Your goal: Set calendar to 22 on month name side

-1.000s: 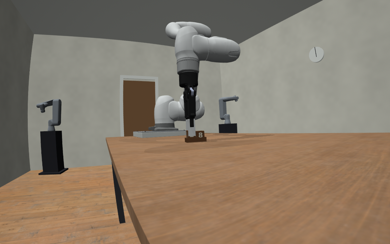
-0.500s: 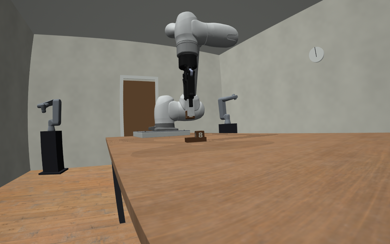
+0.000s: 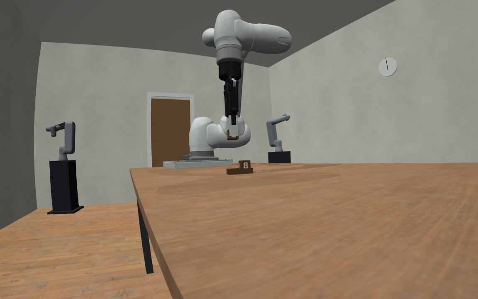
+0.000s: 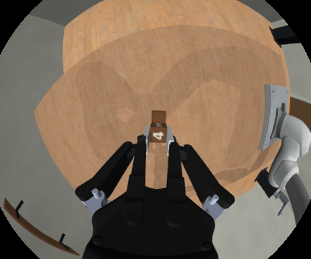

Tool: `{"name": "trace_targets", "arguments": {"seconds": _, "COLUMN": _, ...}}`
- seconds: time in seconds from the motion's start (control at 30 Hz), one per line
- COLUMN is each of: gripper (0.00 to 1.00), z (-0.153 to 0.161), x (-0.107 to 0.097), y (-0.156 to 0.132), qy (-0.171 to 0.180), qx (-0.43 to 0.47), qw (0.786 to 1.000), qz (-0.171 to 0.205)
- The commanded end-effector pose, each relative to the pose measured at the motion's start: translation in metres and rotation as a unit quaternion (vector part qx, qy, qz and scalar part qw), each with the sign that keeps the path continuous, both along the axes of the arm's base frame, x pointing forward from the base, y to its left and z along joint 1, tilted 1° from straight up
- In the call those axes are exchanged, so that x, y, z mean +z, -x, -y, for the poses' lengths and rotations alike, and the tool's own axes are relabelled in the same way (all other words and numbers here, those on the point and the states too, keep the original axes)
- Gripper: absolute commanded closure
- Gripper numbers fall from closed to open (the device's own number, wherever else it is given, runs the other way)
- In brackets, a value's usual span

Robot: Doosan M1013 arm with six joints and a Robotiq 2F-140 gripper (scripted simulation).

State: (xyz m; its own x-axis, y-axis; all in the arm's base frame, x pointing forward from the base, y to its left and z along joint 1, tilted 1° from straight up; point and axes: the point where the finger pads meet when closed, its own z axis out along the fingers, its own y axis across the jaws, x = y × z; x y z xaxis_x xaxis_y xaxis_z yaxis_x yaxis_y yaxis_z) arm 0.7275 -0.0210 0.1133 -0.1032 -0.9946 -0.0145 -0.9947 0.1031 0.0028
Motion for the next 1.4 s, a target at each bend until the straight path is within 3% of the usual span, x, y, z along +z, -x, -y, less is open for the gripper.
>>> {"name": "trace_targets", "arguments": {"seconds": 0.0, "gripper": 0.75, "z": 0.0000, "x": 0.0002, "y": 0.0000, "qy": 0.000, "qx": 0.005, "qw": 1.000, "qz": 0.000}}
{"name": "trace_targets", "arguments": {"seconds": 0.3, "gripper": 0.75, "z": -0.0001, "x": 0.0002, "y": 0.0000, "qy": 0.000, "qx": 0.131, "qw": 0.991, "qz": 0.002}}
{"name": "trace_targets", "arguments": {"seconds": 0.4, "gripper": 0.75, "z": -0.0001, "x": 0.0002, "y": 0.0000, "qy": 0.000, "qx": 0.134, "qw": 0.991, "qz": 0.002}}
{"name": "trace_targets", "arguments": {"seconds": 0.73, "gripper": 0.75, "z": -0.0001, "x": 0.0003, "y": 0.0000, "qy": 0.000, "qx": 0.298, "qw": 0.955, "qz": 0.004}}
{"name": "trace_targets", "arguments": {"seconds": 0.87, "gripper": 0.75, "z": -0.0001, "x": 0.0003, "y": 0.0000, "qy": -0.001, "qx": 0.368, "qw": 0.930, "qz": 0.006}}
{"name": "trace_targets", "arguments": {"seconds": 0.97, "gripper": 0.75, "z": -0.0001, "x": 0.0003, "y": 0.0000, "qy": -0.001, "qx": 0.377, "qw": 0.926, "qz": 0.006}}
{"name": "trace_targets", "arguments": {"seconds": 1.0, "gripper": 0.75, "z": -0.0002, "x": 0.0003, "y": 0.0000, "qy": -0.001, "qx": 0.419, "qw": 0.908, "qz": 0.006}}
{"name": "trace_targets", "arguments": {"seconds": 1.13, "gripper": 0.75, "z": -0.0002, "x": 0.0003, "y": 0.0000, "qy": -0.001, "qx": 0.461, "qw": 0.887, "qz": 0.007}}
{"name": "trace_targets", "arguments": {"seconds": 1.37, "gripper": 0.75, "z": -0.0002, "x": 0.0004, "y": 0.0000, "qy": -0.001, "qx": 0.563, "qw": 0.826, "qz": 0.008}}
